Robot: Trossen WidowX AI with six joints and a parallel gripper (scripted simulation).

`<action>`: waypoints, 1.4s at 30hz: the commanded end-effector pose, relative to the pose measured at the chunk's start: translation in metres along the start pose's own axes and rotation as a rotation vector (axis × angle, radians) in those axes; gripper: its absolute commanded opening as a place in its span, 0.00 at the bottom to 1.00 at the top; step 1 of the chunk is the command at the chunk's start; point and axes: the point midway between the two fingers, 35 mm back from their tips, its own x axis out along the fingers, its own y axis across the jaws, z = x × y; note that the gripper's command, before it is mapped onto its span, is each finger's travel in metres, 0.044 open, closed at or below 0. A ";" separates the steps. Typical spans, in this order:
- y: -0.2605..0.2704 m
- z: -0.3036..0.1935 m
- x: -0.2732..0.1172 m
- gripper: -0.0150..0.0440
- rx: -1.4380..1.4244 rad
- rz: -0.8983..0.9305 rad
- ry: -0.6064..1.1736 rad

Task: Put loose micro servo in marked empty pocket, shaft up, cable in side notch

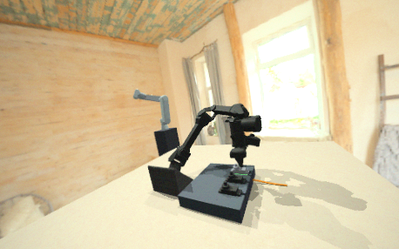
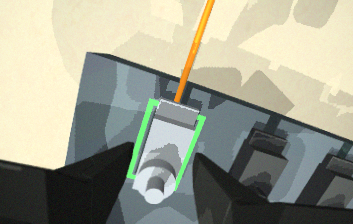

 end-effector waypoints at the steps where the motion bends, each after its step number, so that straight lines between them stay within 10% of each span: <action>1: 0.000 0.000 -0.009 0.57 -0.004 -0.004 0.001; 12: 0.011 -0.090 -0.067 1.00 0.029 -0.060 -0.079; 42: 0.018 -0.108 -0.114 1.00 0.039 -0.189 -0.224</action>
